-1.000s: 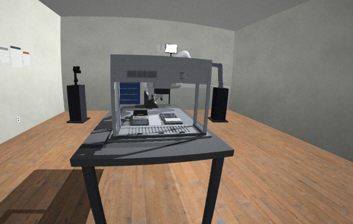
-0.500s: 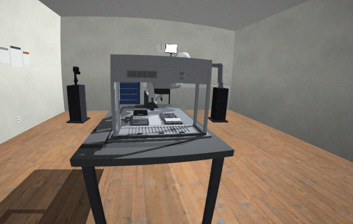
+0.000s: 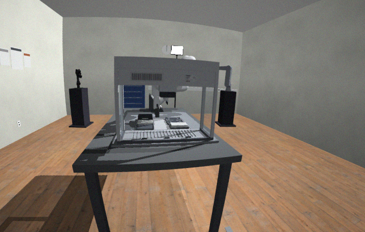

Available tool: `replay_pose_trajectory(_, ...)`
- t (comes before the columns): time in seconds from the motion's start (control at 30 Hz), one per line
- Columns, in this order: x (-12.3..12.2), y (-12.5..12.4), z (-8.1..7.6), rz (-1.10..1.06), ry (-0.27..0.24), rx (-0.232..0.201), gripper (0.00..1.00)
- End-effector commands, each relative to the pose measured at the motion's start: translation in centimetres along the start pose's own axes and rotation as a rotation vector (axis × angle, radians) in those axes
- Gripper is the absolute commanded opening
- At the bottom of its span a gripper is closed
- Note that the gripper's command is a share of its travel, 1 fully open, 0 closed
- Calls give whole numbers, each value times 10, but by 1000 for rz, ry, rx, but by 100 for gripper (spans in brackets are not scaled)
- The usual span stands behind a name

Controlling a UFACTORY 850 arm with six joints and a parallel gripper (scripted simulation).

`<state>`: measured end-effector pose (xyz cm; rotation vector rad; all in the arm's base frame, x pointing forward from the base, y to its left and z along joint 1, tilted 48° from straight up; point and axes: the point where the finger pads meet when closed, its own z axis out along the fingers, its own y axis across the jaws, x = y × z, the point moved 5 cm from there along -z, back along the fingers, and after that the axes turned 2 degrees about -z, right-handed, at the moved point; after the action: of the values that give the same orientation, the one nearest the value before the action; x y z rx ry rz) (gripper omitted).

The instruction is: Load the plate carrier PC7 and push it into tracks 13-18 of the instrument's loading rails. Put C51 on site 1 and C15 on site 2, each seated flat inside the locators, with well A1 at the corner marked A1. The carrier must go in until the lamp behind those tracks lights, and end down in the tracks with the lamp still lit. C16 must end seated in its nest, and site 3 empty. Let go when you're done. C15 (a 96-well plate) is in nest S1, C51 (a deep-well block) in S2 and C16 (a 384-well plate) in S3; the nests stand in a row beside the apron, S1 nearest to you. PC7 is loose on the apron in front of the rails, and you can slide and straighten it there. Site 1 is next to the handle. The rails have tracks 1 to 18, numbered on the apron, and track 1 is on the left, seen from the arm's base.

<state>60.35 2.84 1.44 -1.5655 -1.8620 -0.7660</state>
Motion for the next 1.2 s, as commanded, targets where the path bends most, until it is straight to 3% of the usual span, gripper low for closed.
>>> replay_pose_trajectory(0.0,0,1,7,-1,-1,-2,100)
replay_pose_trajectory(0.73,0,1,40,-1,0,-2,100)
replay_pose_trajectory(1.17,0,1,40,-1,0,-2,100)
